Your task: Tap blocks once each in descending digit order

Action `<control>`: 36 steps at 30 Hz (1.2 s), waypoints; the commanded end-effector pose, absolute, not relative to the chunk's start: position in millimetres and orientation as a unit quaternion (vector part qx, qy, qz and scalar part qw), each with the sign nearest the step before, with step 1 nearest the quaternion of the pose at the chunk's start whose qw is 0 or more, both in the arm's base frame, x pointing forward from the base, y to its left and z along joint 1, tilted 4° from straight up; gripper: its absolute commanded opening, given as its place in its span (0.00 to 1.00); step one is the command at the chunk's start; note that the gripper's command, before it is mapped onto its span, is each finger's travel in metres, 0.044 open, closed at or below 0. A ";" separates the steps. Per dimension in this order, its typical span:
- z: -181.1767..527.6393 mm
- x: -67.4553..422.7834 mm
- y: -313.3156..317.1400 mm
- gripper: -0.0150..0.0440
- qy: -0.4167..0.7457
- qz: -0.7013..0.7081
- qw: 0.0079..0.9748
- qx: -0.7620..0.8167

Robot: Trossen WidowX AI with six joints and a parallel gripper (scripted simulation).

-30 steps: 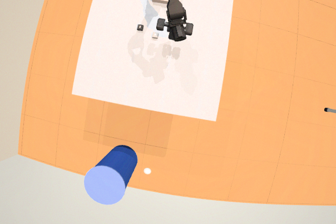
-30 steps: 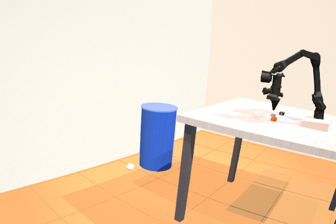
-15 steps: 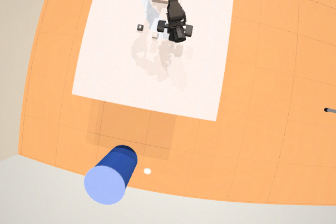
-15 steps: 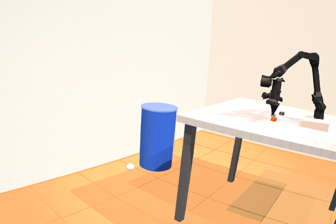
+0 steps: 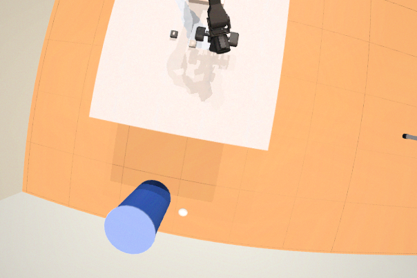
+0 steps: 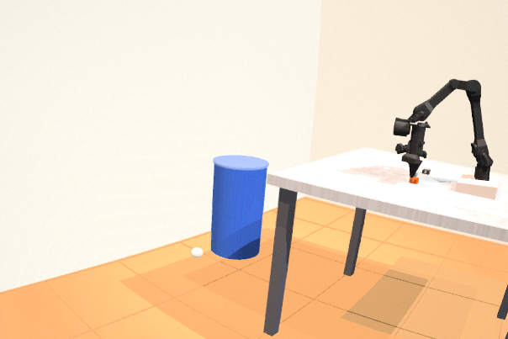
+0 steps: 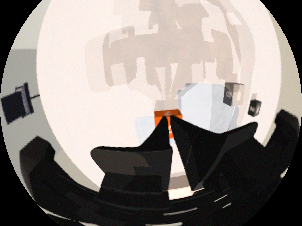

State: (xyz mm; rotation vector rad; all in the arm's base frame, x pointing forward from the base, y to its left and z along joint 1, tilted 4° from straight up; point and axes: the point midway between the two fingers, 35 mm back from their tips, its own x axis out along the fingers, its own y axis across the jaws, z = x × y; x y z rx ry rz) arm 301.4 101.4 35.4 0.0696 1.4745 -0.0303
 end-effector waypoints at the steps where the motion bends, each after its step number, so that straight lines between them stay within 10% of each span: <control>1: 49.1 300.0 100.8 0.29 0.672 -0.015 0.739 0.032; 22: 143.4 291.0 96.4 0.29 0.673 -0.017 0.739 0.032; 36: 139.4 272.2 -84.2 0.29 0.674 -0.023 0.738 0.025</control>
